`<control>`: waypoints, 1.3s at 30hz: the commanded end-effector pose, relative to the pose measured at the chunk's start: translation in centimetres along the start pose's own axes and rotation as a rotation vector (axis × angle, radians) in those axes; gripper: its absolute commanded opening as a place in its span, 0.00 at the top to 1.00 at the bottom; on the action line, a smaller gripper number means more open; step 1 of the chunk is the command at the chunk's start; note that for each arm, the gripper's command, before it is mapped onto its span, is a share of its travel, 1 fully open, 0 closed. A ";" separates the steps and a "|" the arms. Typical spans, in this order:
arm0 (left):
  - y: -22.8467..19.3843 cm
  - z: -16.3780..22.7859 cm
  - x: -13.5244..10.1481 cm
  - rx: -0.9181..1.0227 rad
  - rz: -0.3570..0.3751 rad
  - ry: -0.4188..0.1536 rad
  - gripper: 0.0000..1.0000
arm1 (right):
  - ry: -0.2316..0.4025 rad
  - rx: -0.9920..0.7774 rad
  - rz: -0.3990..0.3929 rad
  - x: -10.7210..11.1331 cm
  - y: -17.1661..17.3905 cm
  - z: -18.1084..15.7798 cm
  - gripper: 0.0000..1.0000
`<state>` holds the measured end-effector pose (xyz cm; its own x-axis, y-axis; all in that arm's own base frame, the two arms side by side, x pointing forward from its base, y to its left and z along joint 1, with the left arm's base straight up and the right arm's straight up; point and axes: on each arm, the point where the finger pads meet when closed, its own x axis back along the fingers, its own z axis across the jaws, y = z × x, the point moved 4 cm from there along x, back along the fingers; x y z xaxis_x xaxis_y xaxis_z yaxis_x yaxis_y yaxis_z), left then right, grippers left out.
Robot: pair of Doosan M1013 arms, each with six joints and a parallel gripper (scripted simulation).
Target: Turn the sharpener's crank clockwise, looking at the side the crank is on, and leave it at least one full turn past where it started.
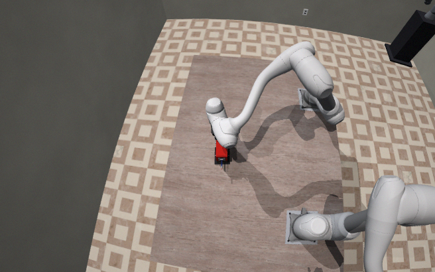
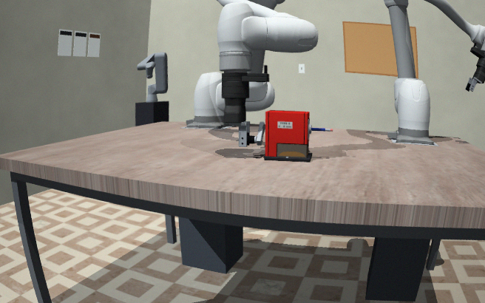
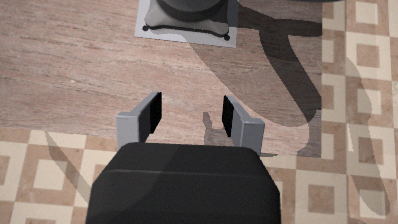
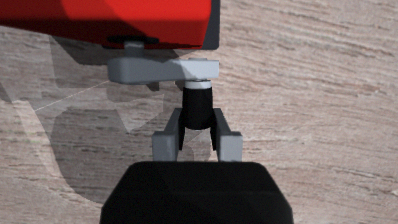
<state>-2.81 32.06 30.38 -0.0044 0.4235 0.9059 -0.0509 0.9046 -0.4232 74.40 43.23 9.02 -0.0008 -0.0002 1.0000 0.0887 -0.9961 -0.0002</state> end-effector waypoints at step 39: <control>-0.2 0.3 0.0 -0.003 -0.001 0.007 0.00 | 0.002 0.000 0.001 -1.2 -0.2 -4.8 1.00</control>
<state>-2.81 32.06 30.38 -0.0044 0.4235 0.9059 -0.0509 0.9046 -0.4232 70.22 42.85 7.74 -0.0024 -0.0009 1.0000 0.0878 -0.9961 -0.0007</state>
